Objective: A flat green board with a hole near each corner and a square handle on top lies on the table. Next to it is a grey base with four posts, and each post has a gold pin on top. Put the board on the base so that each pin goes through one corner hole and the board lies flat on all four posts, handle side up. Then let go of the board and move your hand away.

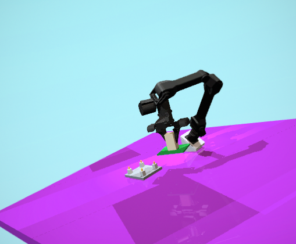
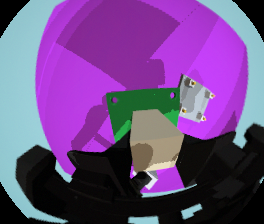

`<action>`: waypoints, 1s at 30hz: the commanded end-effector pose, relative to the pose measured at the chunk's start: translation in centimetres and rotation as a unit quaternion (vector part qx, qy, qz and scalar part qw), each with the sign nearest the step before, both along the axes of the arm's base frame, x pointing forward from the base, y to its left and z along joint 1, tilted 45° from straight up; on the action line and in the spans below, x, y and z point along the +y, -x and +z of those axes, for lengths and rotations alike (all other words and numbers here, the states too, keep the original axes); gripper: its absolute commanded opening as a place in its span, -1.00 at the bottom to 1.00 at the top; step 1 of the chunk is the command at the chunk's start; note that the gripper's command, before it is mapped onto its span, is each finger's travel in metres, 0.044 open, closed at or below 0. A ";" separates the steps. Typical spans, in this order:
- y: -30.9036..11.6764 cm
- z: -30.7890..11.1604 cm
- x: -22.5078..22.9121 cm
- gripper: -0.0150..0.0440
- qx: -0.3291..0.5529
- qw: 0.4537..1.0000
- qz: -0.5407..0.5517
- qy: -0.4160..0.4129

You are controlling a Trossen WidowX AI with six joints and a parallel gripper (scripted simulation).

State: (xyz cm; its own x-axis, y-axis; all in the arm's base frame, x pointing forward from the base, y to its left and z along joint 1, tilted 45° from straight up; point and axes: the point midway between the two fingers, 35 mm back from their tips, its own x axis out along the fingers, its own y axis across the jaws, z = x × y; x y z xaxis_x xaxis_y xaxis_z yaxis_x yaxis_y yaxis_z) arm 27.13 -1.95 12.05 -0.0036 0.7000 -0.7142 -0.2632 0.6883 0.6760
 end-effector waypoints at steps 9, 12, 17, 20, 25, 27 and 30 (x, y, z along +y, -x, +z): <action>-1.5 -1.6 -2.0 -0.49 0.024 0.999 -0.024 0.003; -1.8 -2.0 -2.4 -0.49 0.029 0.999 -0.029 0.003; -2.4 -2.7 -3.3 -0.49 0.038 0.999 -0.038 0.004; -2.7 -3.2 -3.7 -0.49 0.045 0.998 -0.045 0.004; -3.1 -4.0 -4.6 -0.49 0.056 0.997 -0.055 0.004; -3.3 -4.3 -4.9 -0.49 0.060 0.996 -0.059 0.005; -3.6 -4.8 -5.4 -0.49 0.064 0.996 -0.064 0.005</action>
